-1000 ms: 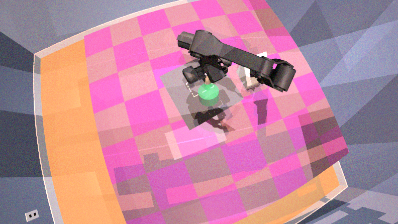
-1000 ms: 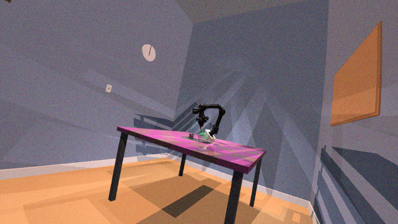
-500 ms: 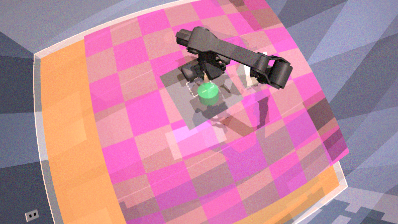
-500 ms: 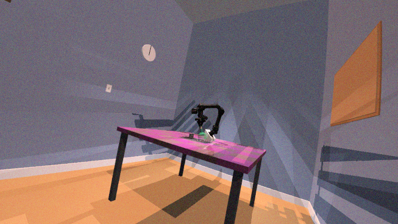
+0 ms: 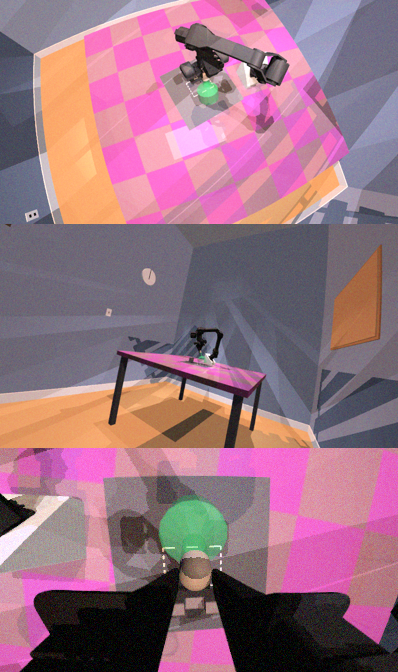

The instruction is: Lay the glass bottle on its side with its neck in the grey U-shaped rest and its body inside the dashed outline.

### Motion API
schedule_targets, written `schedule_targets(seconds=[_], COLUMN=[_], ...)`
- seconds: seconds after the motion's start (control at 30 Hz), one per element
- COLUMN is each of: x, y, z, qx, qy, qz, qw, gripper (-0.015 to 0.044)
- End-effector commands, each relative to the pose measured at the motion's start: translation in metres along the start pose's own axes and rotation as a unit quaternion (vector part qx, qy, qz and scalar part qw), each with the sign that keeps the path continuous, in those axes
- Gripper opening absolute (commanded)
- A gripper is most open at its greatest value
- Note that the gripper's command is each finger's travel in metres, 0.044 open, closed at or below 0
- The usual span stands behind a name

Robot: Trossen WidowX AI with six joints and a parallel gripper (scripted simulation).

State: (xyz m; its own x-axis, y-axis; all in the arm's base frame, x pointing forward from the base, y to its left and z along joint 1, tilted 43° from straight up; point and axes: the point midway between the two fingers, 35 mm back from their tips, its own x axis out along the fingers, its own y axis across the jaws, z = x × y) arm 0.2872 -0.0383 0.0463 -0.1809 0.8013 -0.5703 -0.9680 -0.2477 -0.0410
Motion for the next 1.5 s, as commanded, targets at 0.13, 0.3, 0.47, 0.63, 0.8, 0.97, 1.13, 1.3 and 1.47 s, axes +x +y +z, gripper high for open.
schedule_targets(seconds=[0.13,0.3,0.47,0.63,0.8,0.97,1.13,1.3,1.47], x=[-0.001,-0.001,-0.001,-0.001,0.000,0.000,0.001,0.001,0.002], y=[-0.001,-0.001,-0.001,-0.001,-0.002,-0.002,-0.002,-0.002,-0.002], z=[-0.013,-0.017,-0.021,-0.025,-0.030,-0.034,-0.039,-0.044,-0.048], qx=[0.000,0.002,0.005,0.007,0.010,0.013,0.015,0.018,0.021], qy=[0.000,-0.003,-0.006,-0.009,-0.012,-0.014,-0.017,-0.019,-0.022], qz=[0.000,-0.001,-0.001,-0.002,-0.003,-0.004,-0.005,-0.006,-0.006], qw=[1.000,1.000,1.000,1.000,1.000,1.000,1.000,1.000,1.000], gripper=[0.0118,0.0118,0.0118,0.0118,0.0118,0.0118,0.0118,0.0118,0.0118])
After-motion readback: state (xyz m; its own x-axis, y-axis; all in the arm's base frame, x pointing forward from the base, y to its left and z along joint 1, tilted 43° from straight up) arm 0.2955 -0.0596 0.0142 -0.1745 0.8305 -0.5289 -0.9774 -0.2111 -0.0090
